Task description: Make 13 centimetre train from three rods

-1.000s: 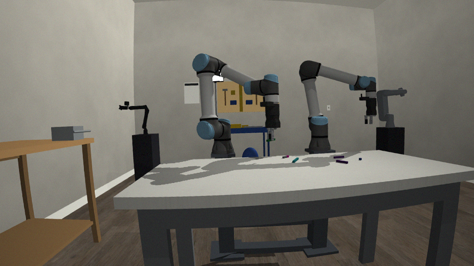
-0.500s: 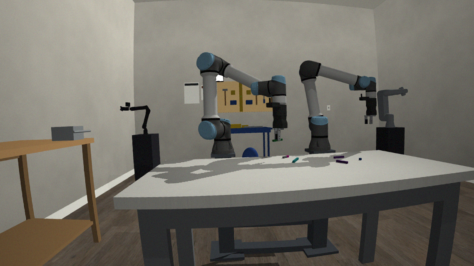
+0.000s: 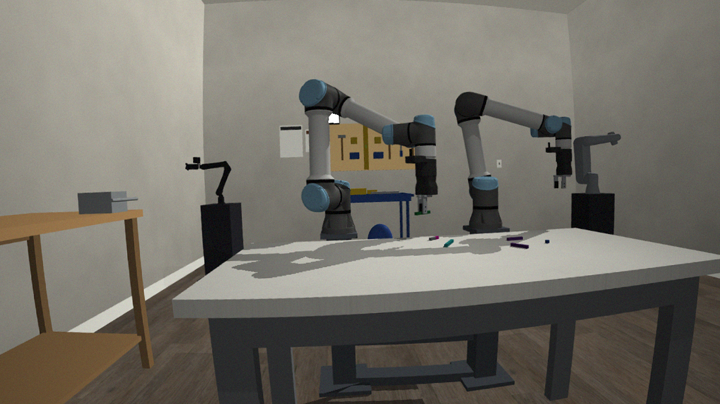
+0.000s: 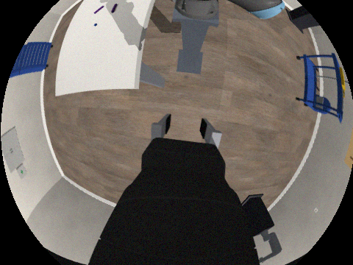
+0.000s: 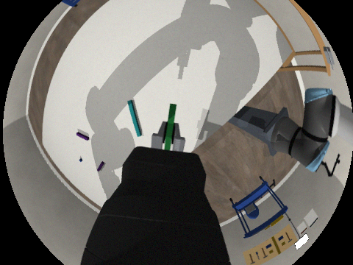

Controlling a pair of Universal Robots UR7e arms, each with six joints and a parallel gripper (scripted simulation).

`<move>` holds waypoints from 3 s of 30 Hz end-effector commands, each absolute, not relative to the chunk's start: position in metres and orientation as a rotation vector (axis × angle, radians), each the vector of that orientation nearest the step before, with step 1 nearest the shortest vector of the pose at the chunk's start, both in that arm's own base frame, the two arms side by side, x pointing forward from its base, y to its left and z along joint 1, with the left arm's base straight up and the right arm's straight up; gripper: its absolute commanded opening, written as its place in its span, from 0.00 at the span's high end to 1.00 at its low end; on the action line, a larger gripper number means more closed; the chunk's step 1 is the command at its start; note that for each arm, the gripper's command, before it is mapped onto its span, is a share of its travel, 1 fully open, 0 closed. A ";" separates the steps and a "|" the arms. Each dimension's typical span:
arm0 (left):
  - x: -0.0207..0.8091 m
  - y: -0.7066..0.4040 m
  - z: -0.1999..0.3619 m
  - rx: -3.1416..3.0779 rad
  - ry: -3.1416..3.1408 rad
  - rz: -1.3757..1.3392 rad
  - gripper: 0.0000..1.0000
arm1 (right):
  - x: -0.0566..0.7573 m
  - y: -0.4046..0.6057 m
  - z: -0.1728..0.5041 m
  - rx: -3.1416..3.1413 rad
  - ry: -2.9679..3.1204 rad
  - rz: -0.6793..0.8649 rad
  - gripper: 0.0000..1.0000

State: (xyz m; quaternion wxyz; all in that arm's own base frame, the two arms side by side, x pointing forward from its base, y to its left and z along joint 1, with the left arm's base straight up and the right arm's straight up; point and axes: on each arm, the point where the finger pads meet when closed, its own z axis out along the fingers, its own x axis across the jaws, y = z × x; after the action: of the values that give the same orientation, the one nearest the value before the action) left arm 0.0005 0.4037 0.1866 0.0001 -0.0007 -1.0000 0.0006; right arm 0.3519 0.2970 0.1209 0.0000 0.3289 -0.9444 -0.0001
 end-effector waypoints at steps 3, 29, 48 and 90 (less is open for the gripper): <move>0.001 0.404 0.187 -0.002 -3.142 0.000 0.00 | 0.352 0.297 0.121 1.033 -2.968 -0.001 0.76; 0.001 0.404 0.187 -0.002 -3.142 0.000 0.00 | 0.352 0.298 0.051 1.033 -2.968 -0.001 0.76; 0.001 0.404 0.187 -0.002 -3.142 0.000 0.00 | 0.352 0.298 0.033 1.033 -2.968 -0.001 0.76; 0.001 0.404 0.187 -0.002 -3.142 0.000 0.00 | 0.352 0.298 0.029 1.033 -2.968 -0.001 0.76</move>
State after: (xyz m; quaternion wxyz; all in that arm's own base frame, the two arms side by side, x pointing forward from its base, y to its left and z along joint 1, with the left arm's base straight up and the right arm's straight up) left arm 0.0005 0.4037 0.1866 0.0001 -0.0007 -1.0000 0.0006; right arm 0.3519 0.2972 0.0299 0.0001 0.3288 -0.9444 0.0000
